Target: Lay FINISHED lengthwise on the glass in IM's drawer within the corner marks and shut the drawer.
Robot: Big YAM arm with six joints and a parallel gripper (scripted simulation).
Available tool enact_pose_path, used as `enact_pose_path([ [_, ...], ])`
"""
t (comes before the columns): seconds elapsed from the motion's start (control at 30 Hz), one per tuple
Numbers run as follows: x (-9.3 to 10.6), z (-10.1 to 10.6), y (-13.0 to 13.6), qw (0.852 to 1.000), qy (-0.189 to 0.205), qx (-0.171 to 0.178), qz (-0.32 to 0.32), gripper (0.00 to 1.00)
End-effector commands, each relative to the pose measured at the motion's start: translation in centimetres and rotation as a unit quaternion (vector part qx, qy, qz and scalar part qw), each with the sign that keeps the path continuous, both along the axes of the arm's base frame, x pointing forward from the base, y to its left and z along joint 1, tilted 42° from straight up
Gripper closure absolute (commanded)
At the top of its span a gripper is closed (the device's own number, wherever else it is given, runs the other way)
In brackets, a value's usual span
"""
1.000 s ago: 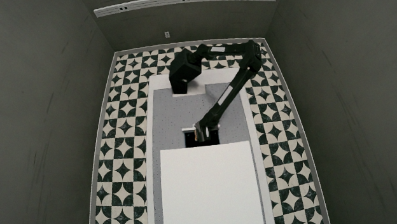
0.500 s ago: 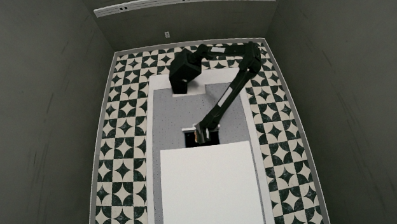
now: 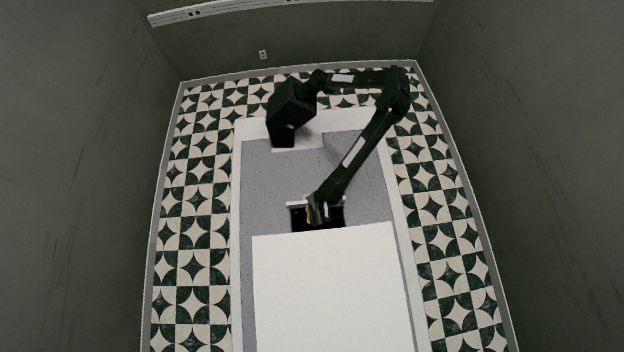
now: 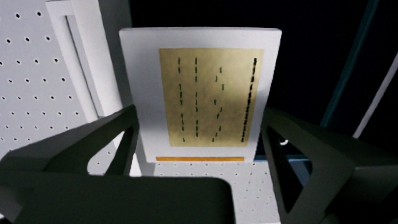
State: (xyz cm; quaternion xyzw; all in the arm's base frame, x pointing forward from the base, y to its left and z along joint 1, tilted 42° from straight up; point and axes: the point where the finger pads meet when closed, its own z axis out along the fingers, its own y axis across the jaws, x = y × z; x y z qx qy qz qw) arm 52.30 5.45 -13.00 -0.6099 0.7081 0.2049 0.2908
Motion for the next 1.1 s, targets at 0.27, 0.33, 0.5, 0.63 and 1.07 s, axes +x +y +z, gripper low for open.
enact_pose_path([
  [0.27, 0.5, -0.3, 1.0, 1.000, 0.009, 0.000, 0.005, 0.22],
  [0.33, 0.5, -0.3, 1.0, 1.000, 0.009, 0.000, 0.005, 0.22],
  [0.5, 0.5, -0.3, 1.0, 1.000, 0.009, 0.000, 0.005, 0.22],
  [0.63, 0.6, -0.4, 1.1, 1.000, 0.009, 0.000, 0.005, 0.22],
  [1.07, 2.2, -1.4, 1.9, 1.000, -0.003, -0.001, 0.005, 0.22],
])
